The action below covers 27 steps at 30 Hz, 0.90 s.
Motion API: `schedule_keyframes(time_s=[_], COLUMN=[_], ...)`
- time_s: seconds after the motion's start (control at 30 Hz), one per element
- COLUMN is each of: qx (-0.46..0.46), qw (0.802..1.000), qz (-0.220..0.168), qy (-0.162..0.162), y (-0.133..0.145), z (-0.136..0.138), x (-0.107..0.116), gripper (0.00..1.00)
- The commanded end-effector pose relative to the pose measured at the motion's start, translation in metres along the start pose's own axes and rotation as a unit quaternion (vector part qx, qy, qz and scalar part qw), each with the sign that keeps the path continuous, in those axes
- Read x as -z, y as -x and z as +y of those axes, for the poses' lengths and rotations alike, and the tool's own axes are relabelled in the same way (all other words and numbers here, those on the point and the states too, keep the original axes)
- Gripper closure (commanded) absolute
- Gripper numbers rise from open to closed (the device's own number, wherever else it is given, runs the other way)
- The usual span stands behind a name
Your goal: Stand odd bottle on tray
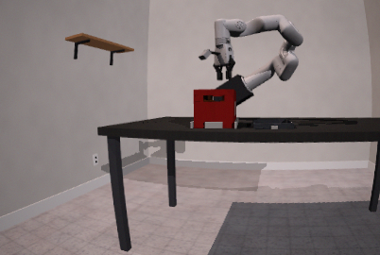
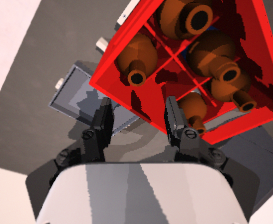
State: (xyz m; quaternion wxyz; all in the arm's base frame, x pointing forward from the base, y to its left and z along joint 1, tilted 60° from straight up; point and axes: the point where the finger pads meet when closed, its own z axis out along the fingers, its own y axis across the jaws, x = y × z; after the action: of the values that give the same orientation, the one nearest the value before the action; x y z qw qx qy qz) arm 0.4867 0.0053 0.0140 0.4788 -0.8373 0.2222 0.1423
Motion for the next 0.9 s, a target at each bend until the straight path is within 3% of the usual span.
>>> schedule_keyframes(time_s=[0.0,0.87], qx=[0.001,0.001], qw=[1.000,1.000], qz=[0.002,0.002], qy=[0.000,0.000], y=[-0.001,0.000], z=[-0.001,-0.002], x=[-0.002,-0.031], gripper=[0.35,0.35])
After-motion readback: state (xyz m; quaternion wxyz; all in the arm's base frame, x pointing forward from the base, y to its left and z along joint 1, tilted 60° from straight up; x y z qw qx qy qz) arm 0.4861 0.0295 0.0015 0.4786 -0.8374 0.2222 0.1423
